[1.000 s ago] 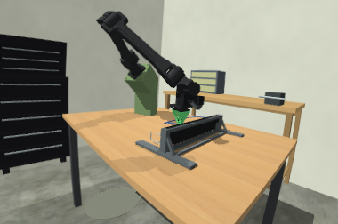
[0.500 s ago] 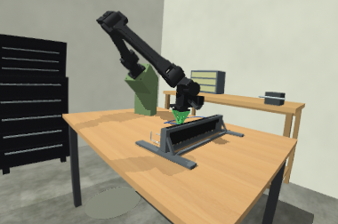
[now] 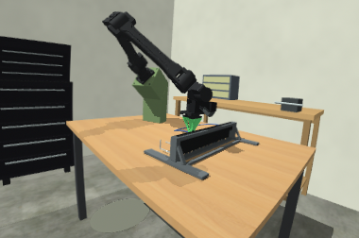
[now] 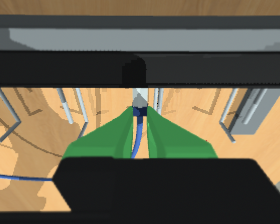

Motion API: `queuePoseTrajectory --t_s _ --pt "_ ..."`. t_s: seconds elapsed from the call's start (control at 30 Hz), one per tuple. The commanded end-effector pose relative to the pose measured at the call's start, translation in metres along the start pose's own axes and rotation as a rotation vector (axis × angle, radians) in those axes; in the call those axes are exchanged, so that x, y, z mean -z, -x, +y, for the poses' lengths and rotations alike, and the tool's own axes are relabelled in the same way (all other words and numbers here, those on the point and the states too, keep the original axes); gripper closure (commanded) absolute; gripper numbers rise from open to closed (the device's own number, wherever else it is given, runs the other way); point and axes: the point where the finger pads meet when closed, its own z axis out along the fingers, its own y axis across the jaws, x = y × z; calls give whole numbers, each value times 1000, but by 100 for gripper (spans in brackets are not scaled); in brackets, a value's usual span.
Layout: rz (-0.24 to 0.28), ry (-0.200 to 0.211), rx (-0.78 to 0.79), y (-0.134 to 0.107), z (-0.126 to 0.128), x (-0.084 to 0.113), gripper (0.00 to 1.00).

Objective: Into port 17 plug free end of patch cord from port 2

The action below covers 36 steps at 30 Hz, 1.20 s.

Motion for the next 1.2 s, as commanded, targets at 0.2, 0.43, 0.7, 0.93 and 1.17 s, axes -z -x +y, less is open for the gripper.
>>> queuePoseTrajectory --t_s 0.2,0.43,0.7,0.93,1.17 --pt "7 -5 -21 1 -6 -8 100" --pt "8 -5 -21 1 -5 -9 100" --pt "9 -5 -21 0 -5 -9 100" --pt "9 -5 -21 0 -5 -10 100" --pt "10 -5 -21 0 -4 -11 100"
